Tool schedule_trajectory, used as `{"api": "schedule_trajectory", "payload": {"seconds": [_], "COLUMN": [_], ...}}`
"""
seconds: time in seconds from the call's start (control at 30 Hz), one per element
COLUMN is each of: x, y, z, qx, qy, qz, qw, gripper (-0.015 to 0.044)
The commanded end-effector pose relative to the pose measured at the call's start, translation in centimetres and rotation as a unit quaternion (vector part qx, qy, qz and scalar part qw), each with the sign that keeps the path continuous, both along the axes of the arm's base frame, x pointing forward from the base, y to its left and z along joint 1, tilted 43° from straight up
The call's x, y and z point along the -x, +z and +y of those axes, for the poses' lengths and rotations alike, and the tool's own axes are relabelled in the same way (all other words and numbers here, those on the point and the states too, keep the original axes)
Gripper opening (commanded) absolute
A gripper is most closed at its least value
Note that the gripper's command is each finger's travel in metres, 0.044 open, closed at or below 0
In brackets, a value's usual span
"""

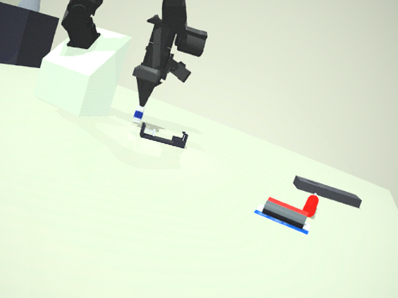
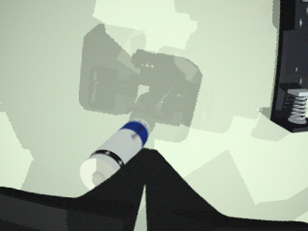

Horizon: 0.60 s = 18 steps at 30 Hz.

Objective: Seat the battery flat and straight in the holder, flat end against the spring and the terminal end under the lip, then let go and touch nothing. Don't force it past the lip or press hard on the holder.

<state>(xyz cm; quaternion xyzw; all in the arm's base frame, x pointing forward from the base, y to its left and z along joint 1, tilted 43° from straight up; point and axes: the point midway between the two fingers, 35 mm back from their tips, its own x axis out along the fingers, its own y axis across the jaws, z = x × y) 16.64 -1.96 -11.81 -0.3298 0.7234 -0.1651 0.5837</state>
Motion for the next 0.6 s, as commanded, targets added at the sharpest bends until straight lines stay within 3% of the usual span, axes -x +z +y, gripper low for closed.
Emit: {"api": "schedule_trajectory", "payload": {"seconds": [0.0, 0.57], "x": [0.3, 1.3], "y": [-0.5, -2.1], "z": [0.5, 2.3], "qx": [-0.001, 0.001], "qy": [-0.004, -0.005], "qz": [0.002, 0.002], "qw": [1.000, 1.000], "gripper": [0.0000, 0.0000]}}
